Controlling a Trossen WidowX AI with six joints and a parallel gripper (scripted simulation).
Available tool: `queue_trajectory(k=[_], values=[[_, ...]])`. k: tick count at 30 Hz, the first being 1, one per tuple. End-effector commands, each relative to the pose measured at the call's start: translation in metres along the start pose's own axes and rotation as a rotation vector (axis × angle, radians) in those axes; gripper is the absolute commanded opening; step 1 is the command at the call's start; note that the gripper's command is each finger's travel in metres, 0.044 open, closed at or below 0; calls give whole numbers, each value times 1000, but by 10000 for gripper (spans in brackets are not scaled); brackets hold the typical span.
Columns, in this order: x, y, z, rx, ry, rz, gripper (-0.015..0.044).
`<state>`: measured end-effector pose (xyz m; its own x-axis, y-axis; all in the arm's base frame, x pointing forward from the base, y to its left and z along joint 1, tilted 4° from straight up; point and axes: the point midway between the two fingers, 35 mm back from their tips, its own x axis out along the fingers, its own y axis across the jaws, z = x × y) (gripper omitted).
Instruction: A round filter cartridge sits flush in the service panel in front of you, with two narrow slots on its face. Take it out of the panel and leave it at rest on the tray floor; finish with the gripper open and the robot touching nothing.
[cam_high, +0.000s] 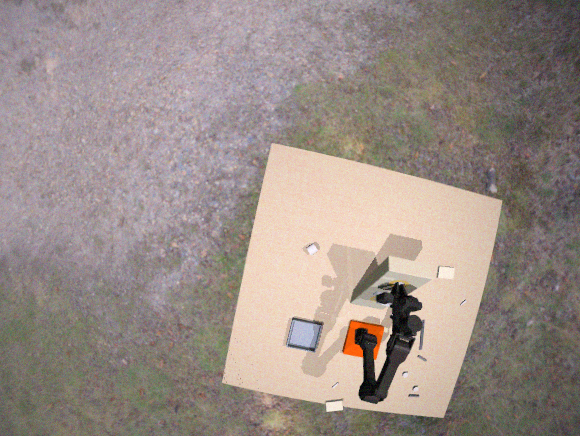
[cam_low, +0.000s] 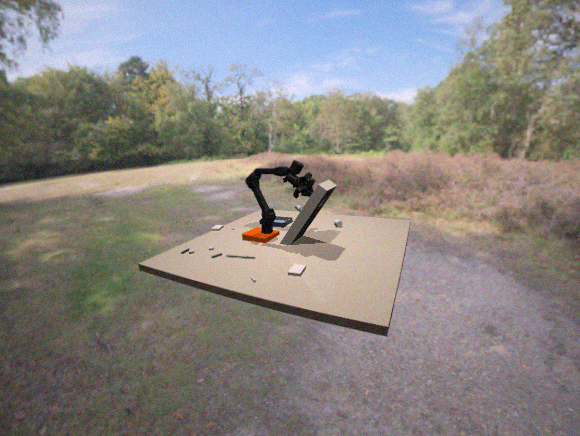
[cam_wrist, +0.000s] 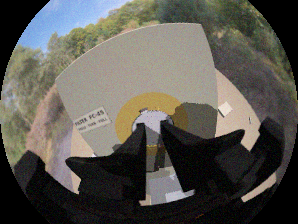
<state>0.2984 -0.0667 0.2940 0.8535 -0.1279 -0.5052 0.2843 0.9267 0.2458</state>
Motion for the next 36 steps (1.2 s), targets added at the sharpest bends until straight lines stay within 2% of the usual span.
queue_trajectory(k=[1, 36], values=[[6, -1, 1, 159, 3, -1, 0], [9, -1, 1, 1378, 2, -3, 0]])
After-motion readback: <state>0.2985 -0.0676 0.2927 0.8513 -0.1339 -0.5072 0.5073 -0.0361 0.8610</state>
